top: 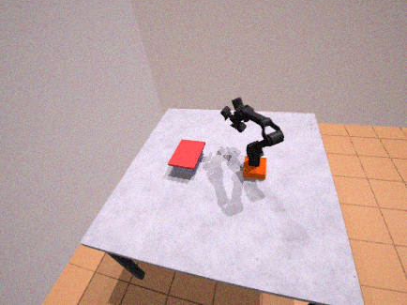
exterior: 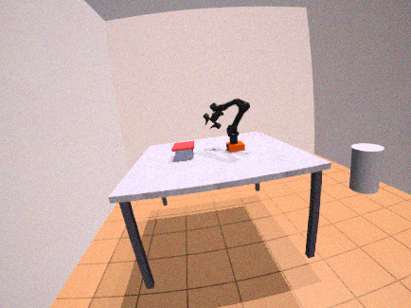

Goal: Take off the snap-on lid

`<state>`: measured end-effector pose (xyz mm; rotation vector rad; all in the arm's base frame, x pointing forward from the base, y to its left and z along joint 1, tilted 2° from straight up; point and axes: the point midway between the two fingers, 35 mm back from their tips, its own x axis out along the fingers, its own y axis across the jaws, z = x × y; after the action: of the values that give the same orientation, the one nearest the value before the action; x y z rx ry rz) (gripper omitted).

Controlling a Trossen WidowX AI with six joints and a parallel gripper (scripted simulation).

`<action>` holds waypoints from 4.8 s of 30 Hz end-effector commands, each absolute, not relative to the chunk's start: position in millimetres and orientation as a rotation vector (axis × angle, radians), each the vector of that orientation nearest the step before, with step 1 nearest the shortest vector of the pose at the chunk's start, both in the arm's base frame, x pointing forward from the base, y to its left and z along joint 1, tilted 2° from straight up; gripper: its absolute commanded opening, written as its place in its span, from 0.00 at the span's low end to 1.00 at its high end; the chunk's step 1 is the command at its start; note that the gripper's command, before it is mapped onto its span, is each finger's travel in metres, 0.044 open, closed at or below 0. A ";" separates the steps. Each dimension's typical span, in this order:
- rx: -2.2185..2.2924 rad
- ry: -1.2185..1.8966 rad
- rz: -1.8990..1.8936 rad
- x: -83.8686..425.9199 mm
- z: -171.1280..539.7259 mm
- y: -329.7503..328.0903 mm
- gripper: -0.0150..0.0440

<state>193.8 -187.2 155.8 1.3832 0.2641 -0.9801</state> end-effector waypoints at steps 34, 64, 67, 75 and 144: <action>1.530 0.579 -0.509 274.1 170.2 35.7 0.65; 1.530 0.578 -0.508 295.3 92.2 40.3 0.65; 1.530 0.578 -0.508 299.1 89.4 40.6 0.65; 1.530 0.577 -0.507 309.0 81.1 41.2 0.65; 1.534 0.571 -0.510 327.4 66.8 40.8 0.25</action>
<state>327.3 40.9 64.5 1.5329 0.5727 -0.5121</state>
